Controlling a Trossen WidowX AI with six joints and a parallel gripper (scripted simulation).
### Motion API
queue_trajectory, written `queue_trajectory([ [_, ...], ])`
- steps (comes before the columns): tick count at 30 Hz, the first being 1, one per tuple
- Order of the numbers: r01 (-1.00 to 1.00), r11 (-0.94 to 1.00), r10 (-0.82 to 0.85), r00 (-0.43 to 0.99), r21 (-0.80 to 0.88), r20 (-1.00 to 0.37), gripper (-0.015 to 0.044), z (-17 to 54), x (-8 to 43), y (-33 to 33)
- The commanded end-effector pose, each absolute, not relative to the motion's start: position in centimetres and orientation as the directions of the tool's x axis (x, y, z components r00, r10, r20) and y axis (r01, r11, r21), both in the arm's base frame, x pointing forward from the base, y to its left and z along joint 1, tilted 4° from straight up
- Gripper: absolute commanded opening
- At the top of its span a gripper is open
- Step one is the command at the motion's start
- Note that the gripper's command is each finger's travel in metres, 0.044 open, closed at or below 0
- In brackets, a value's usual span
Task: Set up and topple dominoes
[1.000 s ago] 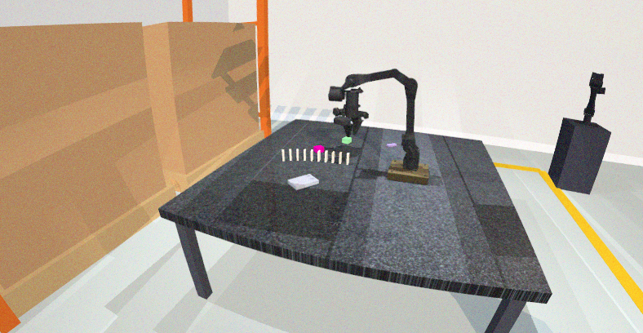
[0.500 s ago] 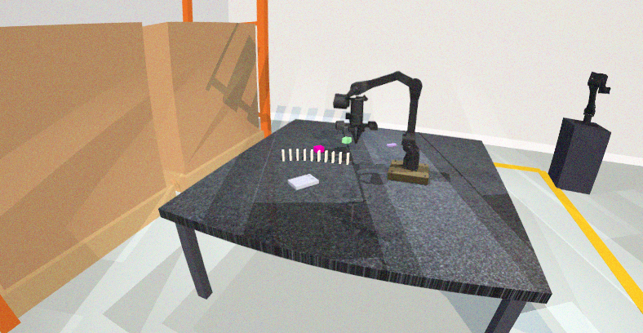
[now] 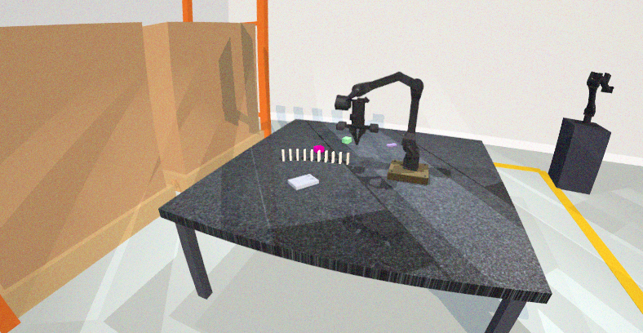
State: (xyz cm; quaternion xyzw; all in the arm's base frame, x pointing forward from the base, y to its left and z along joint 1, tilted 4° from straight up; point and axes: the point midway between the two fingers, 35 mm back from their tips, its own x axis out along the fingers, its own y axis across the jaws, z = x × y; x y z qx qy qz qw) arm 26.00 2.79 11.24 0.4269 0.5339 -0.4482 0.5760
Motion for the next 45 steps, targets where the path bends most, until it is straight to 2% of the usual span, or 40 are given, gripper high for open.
queue_trajectory([
  [1, 0.974, 0.227, -0.062, 0.031, 0.016, -0.998, 0.0, 11.2, 26.0, 2.8],
  [33, 0.974, 0.227, -0.062, 0.031, 0.016, -0.998, 0.0, 11.2, 26.0, 2.8],
  [40, 0.974, 0.227, -0.063, 0.031, 0.016, -0.998, 0.0, 3.5, 26.4, 2.1],
  [45, 0.974, 0.227, -0.063, 0.031, 0.016, -0.998, 0.0, 3.2, 26.4, 2.1],
])
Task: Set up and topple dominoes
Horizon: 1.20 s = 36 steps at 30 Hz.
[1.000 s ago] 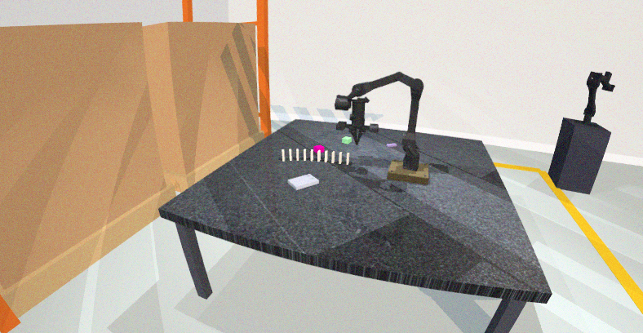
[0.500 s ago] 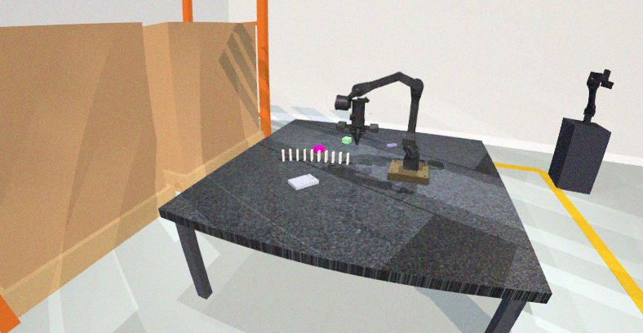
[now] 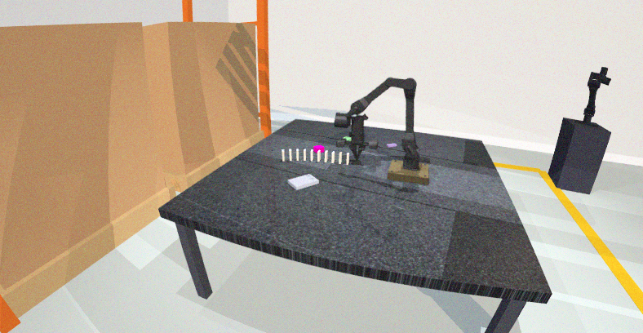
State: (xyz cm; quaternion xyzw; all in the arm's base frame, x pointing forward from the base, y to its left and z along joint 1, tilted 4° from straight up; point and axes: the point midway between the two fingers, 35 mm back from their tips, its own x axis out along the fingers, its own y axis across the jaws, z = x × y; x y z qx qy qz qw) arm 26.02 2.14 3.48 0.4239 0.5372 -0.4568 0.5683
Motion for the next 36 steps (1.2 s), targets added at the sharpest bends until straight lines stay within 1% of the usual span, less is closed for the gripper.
queue_trajectory([
  [1, 0.974, 0.227, -0.063, 0.031, 0.016, -0.998, 0.0, 3.2, 26.4, 2.1],
  [24, 0.974, 0.227, -0.062, 0.035, 0.02, -0.997, 0.0, 3.5, 30.0, 2.9],
  [25, 0.972, 0.234, -0.059, 0.029, 0.015, -0.998, 0.0, 3.5, 29.4, 2.9],
  [30, 0.953, 0.301, -0.04, -0.031, -0.042, -0.999, 0.0, 6.3, 30.1, 4.6],
  [33, 0.972, 0.233, -0.059, 0.032, 0.017, -0.998, 0.0, 9.2, 31.8, 3.9],
  [36, 0.974, 0.227, -0.061, 0.037, 0.022, -0.997, 0.0, 9.5, 31.9, 3.9],
])
